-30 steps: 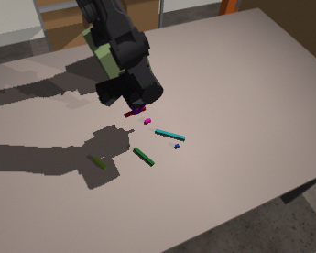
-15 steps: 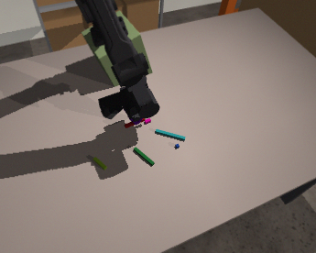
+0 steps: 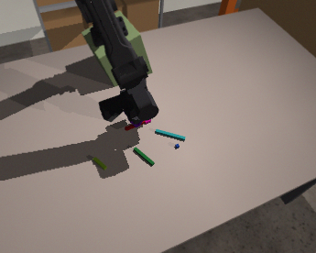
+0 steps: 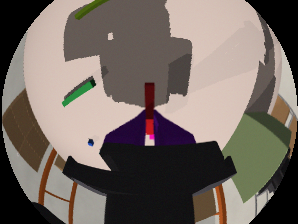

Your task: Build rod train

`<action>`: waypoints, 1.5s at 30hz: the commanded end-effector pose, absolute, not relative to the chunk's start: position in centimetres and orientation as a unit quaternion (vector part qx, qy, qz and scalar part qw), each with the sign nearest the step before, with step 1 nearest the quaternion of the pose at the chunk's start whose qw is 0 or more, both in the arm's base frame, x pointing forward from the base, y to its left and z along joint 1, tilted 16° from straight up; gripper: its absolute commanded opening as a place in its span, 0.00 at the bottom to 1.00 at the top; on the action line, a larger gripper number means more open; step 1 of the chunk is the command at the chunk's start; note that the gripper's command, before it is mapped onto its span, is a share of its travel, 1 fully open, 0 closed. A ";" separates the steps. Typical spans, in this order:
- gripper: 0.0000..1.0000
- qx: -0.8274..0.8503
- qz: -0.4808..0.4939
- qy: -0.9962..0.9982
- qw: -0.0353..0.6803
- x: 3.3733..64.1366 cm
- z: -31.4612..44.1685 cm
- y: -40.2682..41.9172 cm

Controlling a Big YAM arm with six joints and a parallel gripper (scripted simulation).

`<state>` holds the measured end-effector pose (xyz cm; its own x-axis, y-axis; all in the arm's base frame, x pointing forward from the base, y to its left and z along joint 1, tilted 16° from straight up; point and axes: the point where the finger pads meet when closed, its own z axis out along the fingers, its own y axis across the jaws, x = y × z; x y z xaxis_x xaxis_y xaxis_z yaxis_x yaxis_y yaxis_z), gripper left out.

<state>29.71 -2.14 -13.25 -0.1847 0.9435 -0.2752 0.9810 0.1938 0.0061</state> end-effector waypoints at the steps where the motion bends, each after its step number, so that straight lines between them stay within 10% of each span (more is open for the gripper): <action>1: 0.04 0.627 -0.075 0.766 0.121 31.0 -12.8 -2.2; 45: 0.04 0.625 -0.074 0.768 0.121 30.0 -12.8 -1.5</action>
<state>29.84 -2.13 -13.25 -0.1840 0.9434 -0.2759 0.9808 0.1948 0.0123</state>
